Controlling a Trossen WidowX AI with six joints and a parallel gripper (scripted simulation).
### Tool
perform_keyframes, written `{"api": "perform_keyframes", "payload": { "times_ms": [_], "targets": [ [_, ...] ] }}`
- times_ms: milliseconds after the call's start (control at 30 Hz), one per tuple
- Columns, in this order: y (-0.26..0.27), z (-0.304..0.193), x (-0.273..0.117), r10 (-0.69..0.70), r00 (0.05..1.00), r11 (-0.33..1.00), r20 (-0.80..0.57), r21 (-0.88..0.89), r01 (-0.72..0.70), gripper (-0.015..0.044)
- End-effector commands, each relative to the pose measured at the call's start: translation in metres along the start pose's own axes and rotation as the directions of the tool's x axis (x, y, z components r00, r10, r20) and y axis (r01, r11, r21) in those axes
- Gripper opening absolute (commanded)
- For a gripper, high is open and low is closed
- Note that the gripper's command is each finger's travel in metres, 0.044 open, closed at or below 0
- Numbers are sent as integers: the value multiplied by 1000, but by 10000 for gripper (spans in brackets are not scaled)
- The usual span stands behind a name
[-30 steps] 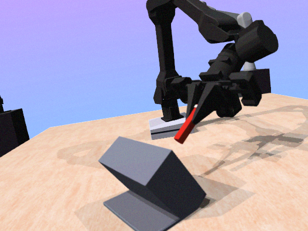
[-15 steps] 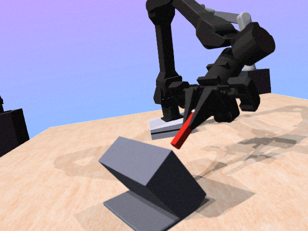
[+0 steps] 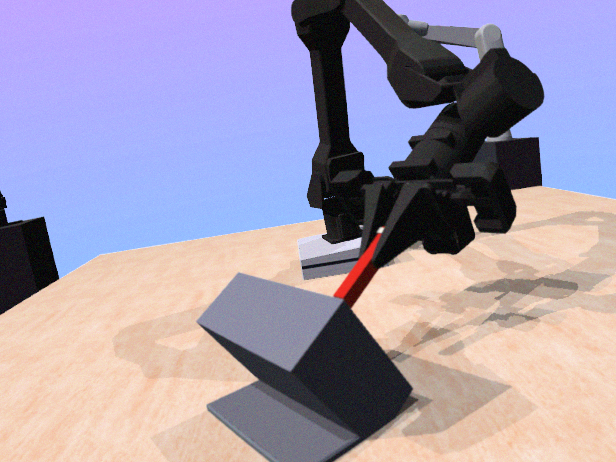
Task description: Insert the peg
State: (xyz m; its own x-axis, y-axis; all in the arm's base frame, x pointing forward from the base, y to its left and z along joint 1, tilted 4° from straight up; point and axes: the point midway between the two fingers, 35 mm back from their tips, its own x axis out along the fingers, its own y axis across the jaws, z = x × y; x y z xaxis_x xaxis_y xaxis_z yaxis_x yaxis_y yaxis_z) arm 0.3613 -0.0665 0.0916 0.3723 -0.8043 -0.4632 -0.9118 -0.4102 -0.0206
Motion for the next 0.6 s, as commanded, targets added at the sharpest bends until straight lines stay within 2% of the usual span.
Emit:
{"api": "perform_keyframes", "payload": {
  "times_ms": [0,567],
  "targets": [
    [0,0,4,2,1000,1000,-3,-6,-2,0],
    [1,-1,18,3,1000,1000,-7,1,-3,0]
  ]
}}
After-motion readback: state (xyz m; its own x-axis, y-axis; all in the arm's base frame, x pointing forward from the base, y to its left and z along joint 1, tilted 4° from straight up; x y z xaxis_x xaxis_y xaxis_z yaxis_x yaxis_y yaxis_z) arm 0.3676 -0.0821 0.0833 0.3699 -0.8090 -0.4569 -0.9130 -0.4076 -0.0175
